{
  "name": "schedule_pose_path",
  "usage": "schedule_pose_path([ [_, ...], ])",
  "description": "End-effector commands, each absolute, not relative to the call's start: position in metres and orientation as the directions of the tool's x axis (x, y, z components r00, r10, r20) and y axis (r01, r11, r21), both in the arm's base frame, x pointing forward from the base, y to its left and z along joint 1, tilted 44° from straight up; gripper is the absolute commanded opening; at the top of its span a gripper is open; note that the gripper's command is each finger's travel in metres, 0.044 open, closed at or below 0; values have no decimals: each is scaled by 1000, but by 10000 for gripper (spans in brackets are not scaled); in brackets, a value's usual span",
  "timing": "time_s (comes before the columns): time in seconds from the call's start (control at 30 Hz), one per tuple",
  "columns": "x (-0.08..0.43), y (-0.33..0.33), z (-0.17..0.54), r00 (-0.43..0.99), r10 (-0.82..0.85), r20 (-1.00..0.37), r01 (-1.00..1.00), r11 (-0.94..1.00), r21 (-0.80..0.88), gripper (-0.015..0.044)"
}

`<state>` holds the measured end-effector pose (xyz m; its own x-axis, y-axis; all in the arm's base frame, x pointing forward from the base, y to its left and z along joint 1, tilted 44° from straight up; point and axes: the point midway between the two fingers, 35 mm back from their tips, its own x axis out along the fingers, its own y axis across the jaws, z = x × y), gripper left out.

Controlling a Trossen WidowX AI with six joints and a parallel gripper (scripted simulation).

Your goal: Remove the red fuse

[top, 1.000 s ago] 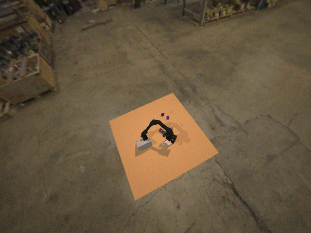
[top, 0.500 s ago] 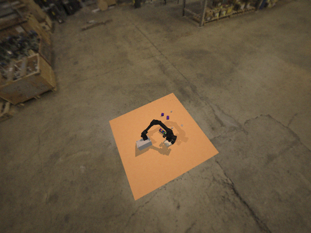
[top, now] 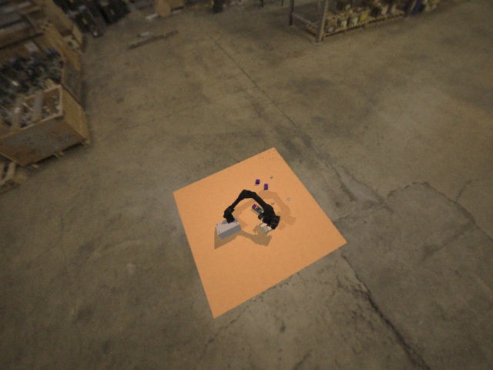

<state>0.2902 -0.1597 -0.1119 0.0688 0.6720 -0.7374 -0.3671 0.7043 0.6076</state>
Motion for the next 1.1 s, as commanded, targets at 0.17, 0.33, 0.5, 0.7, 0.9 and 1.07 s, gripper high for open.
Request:
schedule_pose_path([
  [0.17,290,-160,-111,69,671,-738,-368,705,607,315],
  [0.33,287,-186,-85,74,673,-736,-363,705,609,330],
  [0.5,287,-186,-85,74,673,-736,-363,705,609,330],
  [0.7,288,-184,-87,76,678,-732,-359,703,614,330],
  [0.9,288,-184,-87,76,678,-732,-359,703,614,330],
  [1.07,288,-184,-87,76,678,-732,-359,703,614,330],
])
